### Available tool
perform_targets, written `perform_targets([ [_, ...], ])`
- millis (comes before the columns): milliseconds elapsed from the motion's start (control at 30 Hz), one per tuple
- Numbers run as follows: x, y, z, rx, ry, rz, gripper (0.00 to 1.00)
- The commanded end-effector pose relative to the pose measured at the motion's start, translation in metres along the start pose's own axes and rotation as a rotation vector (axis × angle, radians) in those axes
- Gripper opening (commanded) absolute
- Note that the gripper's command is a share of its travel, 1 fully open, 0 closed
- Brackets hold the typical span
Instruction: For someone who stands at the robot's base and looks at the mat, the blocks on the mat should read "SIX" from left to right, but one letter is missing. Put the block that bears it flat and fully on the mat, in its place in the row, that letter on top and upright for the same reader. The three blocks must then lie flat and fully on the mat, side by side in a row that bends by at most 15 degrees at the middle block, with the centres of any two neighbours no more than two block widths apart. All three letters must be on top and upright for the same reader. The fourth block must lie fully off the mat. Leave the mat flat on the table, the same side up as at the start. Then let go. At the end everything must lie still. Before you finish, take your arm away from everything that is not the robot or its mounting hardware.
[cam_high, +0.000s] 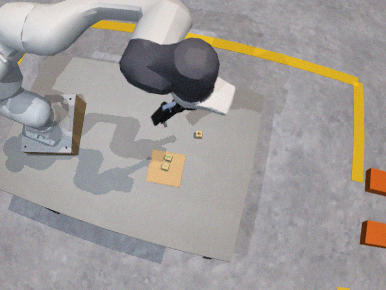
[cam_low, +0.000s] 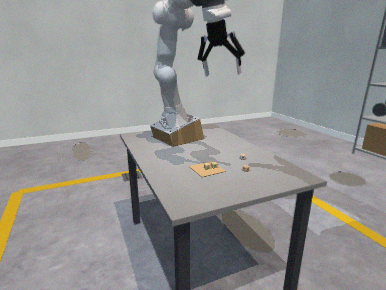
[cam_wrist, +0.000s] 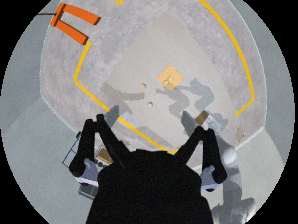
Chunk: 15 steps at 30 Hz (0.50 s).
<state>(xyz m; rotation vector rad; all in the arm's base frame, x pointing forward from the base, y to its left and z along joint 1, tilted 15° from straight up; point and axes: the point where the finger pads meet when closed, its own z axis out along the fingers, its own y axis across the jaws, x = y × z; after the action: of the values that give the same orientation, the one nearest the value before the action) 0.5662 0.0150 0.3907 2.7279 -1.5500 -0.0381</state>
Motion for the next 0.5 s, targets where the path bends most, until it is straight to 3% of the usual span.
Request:
perform_targets([
  [0, 0.004, 0.008, -0.013, 0.0, 0.012, -0.139, 1.0],
  [200, 0.006, 0.017, -0.031, 0.012, 0.02, -0.236, 1.0],
  [267, 0.013, -0.003, 0.006, -0.018, 0.008, 0.006, 1.0],
  [467, 0.016, -0.013, 0.025, -0.034, 0.006, 0.126, 1.0],
])
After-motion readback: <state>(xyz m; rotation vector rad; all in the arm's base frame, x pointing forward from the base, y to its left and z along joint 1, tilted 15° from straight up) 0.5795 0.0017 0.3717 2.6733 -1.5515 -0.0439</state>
